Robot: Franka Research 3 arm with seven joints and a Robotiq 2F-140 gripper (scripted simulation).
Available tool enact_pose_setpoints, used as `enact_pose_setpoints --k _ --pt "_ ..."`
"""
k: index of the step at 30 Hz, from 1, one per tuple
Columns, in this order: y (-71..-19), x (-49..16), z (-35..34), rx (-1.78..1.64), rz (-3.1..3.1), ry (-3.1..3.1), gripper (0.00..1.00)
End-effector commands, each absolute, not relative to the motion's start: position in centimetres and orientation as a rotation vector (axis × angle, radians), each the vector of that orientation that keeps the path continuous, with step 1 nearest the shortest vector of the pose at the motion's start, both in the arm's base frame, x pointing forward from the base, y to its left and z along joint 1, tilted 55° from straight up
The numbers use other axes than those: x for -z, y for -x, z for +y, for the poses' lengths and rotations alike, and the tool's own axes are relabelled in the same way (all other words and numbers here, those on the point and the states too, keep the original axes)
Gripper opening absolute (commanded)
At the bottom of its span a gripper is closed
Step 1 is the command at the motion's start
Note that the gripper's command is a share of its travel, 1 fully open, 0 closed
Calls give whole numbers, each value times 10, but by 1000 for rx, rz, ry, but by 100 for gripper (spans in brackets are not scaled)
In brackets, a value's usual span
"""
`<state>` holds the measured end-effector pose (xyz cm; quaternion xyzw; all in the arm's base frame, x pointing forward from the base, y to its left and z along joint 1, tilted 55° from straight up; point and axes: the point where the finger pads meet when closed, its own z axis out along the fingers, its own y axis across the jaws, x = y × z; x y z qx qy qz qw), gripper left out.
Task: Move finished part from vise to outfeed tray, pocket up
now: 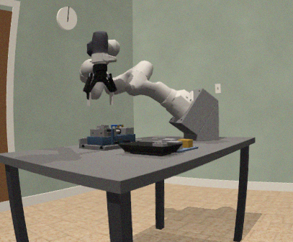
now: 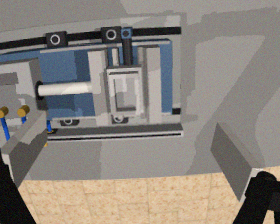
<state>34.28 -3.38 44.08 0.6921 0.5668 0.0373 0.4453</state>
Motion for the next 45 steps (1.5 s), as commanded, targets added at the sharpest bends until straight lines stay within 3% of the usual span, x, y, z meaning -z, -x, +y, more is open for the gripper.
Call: enact_pose_setpoints --k 1,30,31,45 --pt "-342 -437 -37 -67 1445 -1668 100" --pt "-340 -429 -42 -34 1509 -1585 100" --pt "-340 -429 -42 -34 1509 -1585 0" --pt "-340 -429 -42 -34 1509 -1585 0"
